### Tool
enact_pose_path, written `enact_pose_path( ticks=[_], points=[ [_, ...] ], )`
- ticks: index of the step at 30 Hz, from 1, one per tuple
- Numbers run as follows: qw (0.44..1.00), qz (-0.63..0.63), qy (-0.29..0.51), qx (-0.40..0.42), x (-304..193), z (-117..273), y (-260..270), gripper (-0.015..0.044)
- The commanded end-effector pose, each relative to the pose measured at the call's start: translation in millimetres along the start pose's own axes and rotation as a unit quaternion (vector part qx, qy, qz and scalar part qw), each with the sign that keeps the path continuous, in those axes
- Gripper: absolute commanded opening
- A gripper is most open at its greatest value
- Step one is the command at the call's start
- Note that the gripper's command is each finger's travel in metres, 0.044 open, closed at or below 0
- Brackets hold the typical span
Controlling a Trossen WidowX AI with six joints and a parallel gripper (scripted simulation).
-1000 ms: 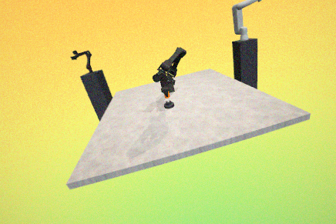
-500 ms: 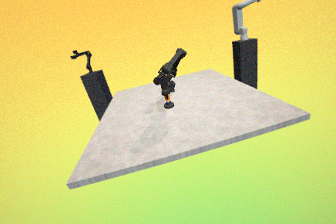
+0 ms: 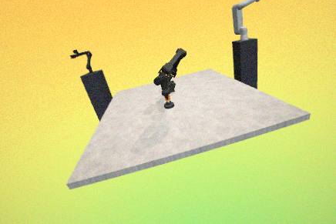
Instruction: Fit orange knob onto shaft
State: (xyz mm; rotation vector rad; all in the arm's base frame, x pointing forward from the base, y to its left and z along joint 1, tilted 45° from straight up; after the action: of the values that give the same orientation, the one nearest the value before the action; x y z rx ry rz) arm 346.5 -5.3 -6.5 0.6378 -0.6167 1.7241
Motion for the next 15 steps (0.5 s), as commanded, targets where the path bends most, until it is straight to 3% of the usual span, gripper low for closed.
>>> enact_pose_path(
  ticks=[1,10,15],
  points=[
    [1.000,0.000,-0.001,-0.002,0.8,-0.6,-0.7,0.0000],
    [1.000,0.000,-0.001,-0.002,0.9,4.0,-0.9,0.0000],
    [0.998,0.063,-0.001,-0.002,0.8,3.7,-1.0,0.0000]
  ],
)
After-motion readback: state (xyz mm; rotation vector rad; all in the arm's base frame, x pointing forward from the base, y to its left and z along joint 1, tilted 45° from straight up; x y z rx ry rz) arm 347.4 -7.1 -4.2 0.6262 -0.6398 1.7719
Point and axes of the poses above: the point midway between the two fingers, 35 mm back from their tips, its own z axis back along the fingers, its own y axis across the jaws, x = y × z, the point moved 5 cm from there along z, back along the fingers, and after that the axes turned 9 degrees about z, right-handed, at the moved point
